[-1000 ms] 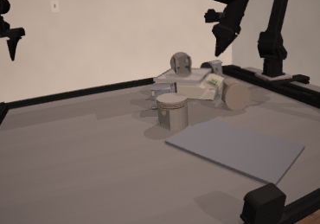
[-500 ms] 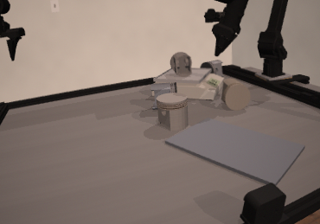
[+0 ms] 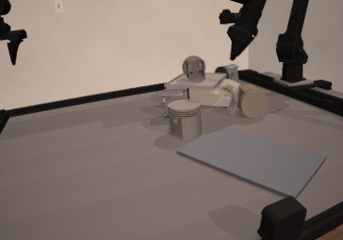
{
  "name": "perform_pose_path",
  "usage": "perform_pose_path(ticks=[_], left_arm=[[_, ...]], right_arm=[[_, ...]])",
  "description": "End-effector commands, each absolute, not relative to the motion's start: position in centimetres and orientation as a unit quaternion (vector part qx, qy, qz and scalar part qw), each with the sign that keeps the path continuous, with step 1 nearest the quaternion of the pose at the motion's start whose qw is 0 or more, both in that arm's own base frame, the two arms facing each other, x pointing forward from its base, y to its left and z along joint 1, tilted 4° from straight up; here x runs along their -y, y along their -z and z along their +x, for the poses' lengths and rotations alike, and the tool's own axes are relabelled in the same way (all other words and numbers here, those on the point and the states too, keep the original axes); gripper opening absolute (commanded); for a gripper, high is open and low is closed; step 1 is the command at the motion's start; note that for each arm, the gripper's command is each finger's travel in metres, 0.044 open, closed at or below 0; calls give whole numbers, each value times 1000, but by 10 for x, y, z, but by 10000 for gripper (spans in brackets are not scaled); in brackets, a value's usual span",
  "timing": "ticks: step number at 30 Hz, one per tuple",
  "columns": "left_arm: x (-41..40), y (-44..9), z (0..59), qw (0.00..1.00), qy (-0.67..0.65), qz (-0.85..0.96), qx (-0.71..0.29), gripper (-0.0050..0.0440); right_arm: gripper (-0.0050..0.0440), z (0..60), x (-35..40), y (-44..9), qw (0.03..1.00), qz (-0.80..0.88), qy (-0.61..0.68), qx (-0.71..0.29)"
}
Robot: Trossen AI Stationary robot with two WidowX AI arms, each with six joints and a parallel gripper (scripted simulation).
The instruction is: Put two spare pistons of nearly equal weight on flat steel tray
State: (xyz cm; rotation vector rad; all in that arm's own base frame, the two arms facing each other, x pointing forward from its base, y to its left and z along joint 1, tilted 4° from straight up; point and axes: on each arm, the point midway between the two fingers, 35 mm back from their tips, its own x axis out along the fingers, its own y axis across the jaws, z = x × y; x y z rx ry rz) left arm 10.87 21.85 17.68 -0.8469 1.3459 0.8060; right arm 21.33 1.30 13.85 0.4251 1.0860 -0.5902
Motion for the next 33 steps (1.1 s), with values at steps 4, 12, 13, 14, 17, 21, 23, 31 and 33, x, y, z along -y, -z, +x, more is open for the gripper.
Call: perform_pose_path(ticks=[4, 12, 13, 14, 17, 21, 23, 31, 33], left_arm=[[-218, -177, 109, 629, -351, -370, -587, 440], [-218, -177, 109, 629, -351, -370, -587, 440], [-218, -177, 109, 629, -351, -370, -587, 440], [-218, -177, 109, 629, -351, -370, -587, 440], [-218, -177, 109, 629, -351, -370, -587, 440], [-218, -177, 109, 629, -351, -370, -587, 440], [-218, -177, 109, 629, -351, -370, -587, 440], [-218, -177, 109, 629, -351, -370, -587, 440], [-218, -177, 109, 629, -351, -370, -587, 440]], right_arm=[[378, 216, -11, -142, 791, 190, 268, -517], [378, 235, 4, -158, 775, 148, 229, -570], [378, 238, 7, -161, 772, 142, 221, -579], [378, 241, 10, -163, 769, 136, 213, -587], [378, 250, 20, -170, 760, 119, 187, -610], [378, 261, 35, -178, 749, 99, 148, -638], [378, 267, 43, -182, 743, 90, 127, -651], [378, 291, 56, -187, 725, 69, 66, -682], [378, 301, 58, -188, 725, 69, 66, -682]])
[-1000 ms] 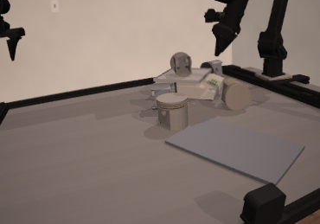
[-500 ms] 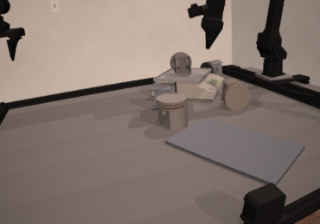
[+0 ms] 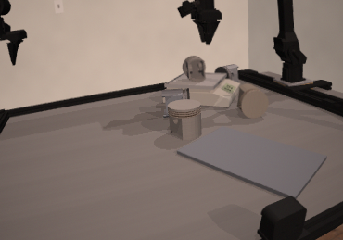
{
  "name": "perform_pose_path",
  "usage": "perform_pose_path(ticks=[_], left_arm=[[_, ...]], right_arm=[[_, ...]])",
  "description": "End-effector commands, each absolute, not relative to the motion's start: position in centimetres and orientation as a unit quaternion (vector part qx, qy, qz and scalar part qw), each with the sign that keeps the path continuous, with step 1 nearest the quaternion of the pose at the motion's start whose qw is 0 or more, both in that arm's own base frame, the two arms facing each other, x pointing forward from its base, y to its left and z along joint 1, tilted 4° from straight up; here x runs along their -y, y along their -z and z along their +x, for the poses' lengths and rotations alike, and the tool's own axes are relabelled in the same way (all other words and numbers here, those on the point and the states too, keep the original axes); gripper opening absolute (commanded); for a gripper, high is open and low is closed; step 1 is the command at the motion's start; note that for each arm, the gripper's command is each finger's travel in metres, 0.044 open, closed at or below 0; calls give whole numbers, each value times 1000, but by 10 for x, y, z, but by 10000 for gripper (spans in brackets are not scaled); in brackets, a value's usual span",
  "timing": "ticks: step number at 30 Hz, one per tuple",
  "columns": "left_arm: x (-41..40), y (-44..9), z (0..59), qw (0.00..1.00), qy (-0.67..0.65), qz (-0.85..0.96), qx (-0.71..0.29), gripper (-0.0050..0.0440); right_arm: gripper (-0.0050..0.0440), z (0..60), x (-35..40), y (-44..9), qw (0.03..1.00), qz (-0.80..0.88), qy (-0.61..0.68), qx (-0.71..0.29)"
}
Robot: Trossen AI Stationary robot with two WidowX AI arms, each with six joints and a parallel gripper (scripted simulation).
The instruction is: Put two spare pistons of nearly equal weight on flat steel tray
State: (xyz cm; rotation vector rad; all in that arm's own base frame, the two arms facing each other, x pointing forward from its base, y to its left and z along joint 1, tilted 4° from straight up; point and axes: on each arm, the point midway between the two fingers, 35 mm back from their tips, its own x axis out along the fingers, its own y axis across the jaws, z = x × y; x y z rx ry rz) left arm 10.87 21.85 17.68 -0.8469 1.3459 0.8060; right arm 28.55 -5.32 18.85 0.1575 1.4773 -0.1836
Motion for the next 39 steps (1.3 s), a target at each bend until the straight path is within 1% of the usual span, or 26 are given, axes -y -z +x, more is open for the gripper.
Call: perform_pose_path(ticks=[1, 5, 11, 26, 28, 39], left_arm=[[-218, -177, 109, 629, -351, -370, -587, 440], [-218, -177, 109, 629, -351, -370, -587, 440], [-218, -177, 109, 629, -351, -370, -587, 440], [-218, -177, 109, 629, -351, -370, -587, 440], [-218, -177, 109, 629, -351, -370, -587, 440], [-218, -177, 109, 629, -351, -370, -587, 440]], right_arm=[[378, 305, 59, -188, 725, 69, 66, -682], [378, 324, 64, -190, 725, 69, 66, -682], [378, 324, 64, -190, 722, 88, 84, -681], [378, 324, 64, -190, 681, 235, 212, -660], [378, 324, 64, -190, 681, 235, 212, -660], [378, 324, 64, -190, 633, 337, 300, -629]])
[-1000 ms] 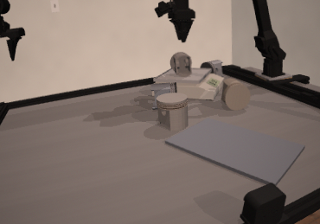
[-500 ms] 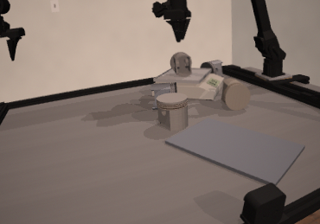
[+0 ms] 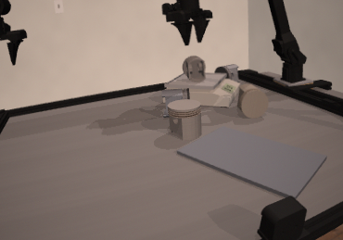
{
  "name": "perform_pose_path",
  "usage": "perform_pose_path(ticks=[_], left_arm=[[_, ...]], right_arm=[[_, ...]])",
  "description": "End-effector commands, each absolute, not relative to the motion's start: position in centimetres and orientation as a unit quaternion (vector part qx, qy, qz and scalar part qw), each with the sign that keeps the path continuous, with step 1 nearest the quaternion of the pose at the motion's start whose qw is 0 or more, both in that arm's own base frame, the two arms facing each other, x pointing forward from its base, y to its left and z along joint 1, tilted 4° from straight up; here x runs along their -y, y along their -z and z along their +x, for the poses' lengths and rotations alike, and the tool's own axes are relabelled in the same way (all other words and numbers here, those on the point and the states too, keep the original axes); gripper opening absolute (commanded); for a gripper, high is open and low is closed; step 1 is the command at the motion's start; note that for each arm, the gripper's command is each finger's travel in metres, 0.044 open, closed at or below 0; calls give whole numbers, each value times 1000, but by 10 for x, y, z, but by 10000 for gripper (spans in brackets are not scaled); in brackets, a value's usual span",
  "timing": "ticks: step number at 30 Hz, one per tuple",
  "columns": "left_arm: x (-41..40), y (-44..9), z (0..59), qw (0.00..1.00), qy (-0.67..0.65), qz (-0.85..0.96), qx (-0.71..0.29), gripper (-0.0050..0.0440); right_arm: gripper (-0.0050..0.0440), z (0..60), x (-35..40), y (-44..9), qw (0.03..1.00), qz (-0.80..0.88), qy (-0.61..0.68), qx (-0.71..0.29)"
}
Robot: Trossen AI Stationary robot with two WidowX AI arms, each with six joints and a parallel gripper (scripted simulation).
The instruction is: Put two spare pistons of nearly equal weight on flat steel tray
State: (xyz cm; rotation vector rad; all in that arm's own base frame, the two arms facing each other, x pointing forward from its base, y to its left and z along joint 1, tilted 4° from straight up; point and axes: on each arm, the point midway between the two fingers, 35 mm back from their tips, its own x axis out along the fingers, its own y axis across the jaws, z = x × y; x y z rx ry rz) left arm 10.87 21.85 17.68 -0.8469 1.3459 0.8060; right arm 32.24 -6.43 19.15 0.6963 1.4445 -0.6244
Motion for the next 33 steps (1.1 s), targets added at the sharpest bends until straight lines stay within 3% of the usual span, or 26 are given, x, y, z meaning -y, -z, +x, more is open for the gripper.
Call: perform_pose_path(ticks=[1, 33], left_arm=[[-218, -177, 109, 629, -351, -370, -587, 440], [-218, -177, 109, 629, -351, -370, -587, 440]], right_arm=[[378, 324, 64, -190, 628, 346, 308, -625], [378, 324, 64, -190, 446, 566, 497, -483]])
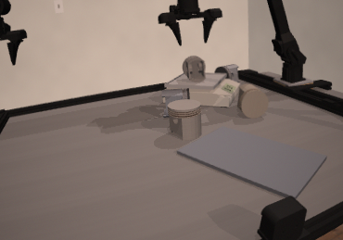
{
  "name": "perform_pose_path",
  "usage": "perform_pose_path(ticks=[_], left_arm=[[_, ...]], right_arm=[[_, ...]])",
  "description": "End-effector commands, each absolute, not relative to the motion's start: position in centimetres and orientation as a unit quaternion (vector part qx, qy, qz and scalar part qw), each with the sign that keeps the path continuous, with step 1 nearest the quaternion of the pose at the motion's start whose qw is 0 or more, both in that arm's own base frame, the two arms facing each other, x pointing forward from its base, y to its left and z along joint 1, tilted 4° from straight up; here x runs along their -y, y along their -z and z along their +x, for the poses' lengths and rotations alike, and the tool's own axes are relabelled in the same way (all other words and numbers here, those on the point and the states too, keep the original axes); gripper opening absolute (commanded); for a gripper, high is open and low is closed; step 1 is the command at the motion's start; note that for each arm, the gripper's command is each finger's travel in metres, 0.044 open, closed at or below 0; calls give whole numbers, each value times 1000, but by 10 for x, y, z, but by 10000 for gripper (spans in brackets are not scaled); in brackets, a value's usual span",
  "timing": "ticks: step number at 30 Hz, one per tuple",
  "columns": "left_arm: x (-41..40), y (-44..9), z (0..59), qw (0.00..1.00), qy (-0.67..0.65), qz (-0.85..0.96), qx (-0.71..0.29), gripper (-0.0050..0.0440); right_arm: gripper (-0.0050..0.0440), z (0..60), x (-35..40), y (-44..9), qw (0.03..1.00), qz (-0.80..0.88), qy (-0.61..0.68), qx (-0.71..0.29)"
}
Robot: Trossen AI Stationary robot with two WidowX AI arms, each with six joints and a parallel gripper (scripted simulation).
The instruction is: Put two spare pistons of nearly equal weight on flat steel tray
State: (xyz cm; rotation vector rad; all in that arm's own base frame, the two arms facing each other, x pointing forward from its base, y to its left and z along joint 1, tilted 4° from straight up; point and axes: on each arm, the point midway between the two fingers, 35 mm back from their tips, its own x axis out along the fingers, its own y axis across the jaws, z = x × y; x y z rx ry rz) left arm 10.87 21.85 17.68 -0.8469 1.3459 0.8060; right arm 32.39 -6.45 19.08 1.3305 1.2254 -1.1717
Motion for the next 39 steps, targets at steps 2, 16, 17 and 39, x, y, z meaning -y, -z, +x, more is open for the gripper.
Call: perform_pose_path(ticks=[2, 16, 17, 39], left_arm=[[-218, -177, 109, 629, -351, -370, -587, 440], [-218, -177, 109, 629, -351, -370, -587, 440], [-218, -177, 109, 629, -351, -370, -587, 440], [-218, -177, 109, 629, -351, -370, -587, 440]], right_arm=[[378, 324, 64, -190, 431, 579, 508, -470], [378, 325, 64, -173, 426, 582, 511, -467], [378, 324, 64, -173, 426, 582, 511, -467], [378, 326, 61, -139, 426, 582, 511, -467]])
